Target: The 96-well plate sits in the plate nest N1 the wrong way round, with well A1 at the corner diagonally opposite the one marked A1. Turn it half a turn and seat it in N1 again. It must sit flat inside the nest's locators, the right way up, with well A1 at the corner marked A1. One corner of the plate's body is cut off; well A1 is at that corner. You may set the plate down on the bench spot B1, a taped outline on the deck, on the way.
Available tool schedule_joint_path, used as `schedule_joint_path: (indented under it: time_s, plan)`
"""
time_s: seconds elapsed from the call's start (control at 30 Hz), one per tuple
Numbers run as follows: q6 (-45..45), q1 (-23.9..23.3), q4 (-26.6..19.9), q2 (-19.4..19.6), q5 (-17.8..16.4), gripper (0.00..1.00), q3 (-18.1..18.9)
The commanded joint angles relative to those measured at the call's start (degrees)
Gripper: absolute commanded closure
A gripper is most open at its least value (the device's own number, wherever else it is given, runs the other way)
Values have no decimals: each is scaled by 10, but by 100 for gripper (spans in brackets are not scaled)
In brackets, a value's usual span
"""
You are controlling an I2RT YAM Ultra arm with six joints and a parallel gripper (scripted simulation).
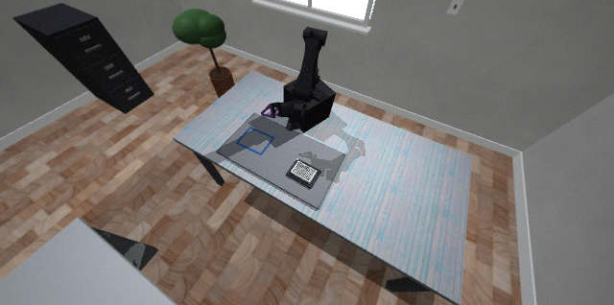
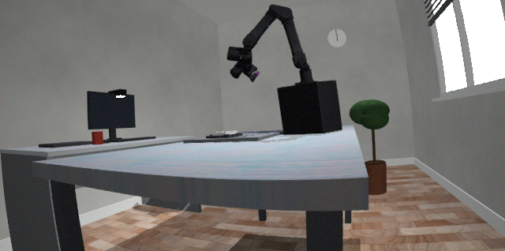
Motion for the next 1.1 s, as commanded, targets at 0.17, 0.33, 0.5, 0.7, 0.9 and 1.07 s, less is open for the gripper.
schedule_joint_path:
  time_s: [0.17, 0.33, 0.5, 0.7, 0.9, 1.07]
  plan:
    - [-8, 8, -8, 46, -83, 0, 49]
    - [-7, 15, -11, 74, -112, 0, 71]
    - [-19, 15, -17, 95, -161, 0, 94]
    - [-19, 24, -23, 135, -207, 0, 127]
    - [-29, 27, -29, 162, -256, 0, 152]
    - [-40, 27, -35, 186, -304, 0, 176]
